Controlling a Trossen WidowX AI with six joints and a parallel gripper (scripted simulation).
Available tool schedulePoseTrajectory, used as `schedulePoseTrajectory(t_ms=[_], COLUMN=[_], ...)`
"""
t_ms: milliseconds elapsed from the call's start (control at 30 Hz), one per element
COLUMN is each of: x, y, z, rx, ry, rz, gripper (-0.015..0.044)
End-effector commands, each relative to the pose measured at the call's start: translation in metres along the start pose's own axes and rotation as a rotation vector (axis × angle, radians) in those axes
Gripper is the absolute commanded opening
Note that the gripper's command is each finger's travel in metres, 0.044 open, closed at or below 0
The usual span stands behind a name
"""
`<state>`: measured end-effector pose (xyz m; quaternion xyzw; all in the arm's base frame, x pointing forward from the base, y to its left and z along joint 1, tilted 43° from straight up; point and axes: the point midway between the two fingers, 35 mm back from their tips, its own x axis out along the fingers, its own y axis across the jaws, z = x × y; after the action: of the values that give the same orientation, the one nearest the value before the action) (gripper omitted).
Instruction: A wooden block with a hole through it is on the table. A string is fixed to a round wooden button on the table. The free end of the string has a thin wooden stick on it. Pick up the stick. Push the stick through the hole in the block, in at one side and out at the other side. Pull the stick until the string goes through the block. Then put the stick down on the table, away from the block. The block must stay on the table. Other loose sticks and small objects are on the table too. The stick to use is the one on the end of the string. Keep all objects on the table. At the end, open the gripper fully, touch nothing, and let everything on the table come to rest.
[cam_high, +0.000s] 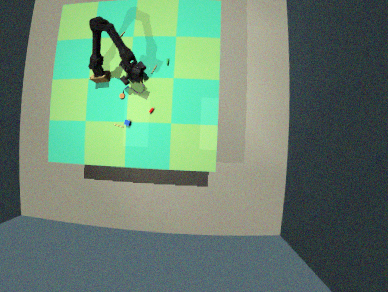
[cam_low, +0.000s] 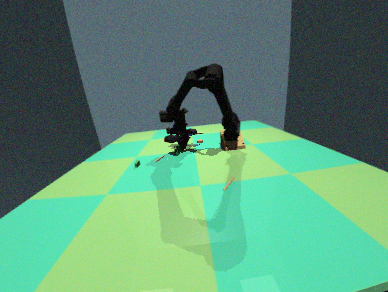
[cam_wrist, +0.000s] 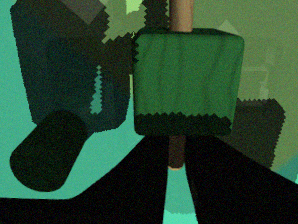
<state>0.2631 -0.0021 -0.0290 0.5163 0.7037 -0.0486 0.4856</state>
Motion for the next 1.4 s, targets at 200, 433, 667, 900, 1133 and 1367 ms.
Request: schedulePoseTrajectory(t_ms=[200,433,667,900,1133,1367], x=[-0.001,-0.001,-0.001,-0.001,-0.001,0.000], y=[0.000,-0.001,-0.001,0.000,0.000,0.000], z=[-0.003,-0.011,-0.019,-0.027,-0.035,-0.043], rx=[0.009,0.009,0.010,0.010,0.010,0.011], ry=[0.004,0.004,0.004,0.005,0.005,0.005], rz=[0.000,0.000,-0.003,-0.006,-0.009,-0.011], gripper=[0.0000,0.0000,0.0000,0.0000,0.0000,0.0000])
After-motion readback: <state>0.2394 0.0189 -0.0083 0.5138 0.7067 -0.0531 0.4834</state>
